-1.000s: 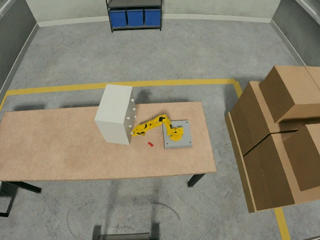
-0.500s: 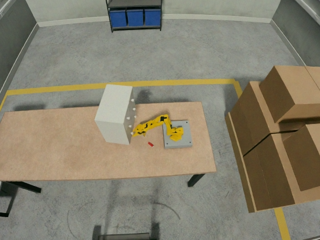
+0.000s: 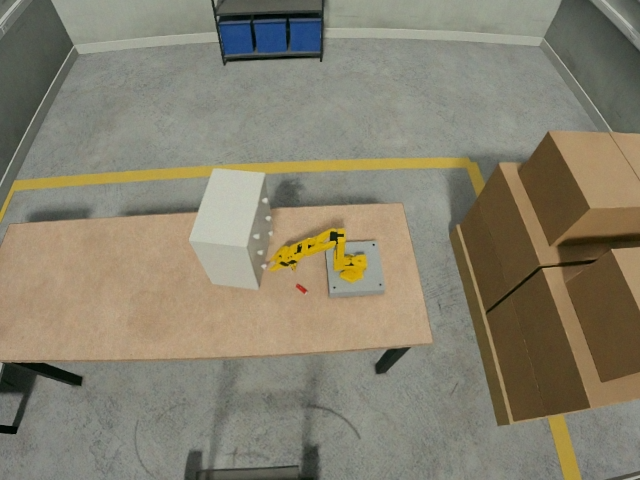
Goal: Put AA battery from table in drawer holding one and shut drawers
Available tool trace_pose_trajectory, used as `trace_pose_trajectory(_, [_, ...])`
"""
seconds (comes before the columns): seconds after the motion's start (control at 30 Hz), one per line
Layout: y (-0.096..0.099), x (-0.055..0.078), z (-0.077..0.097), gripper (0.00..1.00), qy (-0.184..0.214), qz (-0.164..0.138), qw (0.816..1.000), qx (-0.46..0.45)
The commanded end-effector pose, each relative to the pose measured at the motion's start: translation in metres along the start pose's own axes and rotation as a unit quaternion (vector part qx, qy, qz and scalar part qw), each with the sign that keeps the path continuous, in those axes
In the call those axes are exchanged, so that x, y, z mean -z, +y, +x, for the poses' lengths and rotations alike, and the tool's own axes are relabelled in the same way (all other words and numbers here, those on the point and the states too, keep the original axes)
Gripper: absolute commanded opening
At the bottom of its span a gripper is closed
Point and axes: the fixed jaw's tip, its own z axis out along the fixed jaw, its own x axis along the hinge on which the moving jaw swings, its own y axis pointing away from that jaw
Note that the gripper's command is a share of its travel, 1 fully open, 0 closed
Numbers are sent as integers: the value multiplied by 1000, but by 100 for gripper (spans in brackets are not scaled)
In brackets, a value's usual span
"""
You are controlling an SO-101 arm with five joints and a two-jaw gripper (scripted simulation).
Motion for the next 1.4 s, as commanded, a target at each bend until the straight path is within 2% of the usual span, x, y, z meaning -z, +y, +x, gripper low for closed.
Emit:
trace_pose_trajectory(0.0, [0, 9, 0, 21, 2, 0, 1000, -6])
trace_pose_trajectory(0.33, [0, 9, 0, 21, 2, 0, 1000, -6])
trace_pose_trajectory(0.83, [-2, 57, -8, 21, -52, 2, 999, -7])
trace_pose_trajectory(0.9, [-2, 57, -8, 21, -52, 2, 999, -7])
trace_pose_trajectory(1.37, [-3, 100, -32, 21, -103, 3, 995, -8])
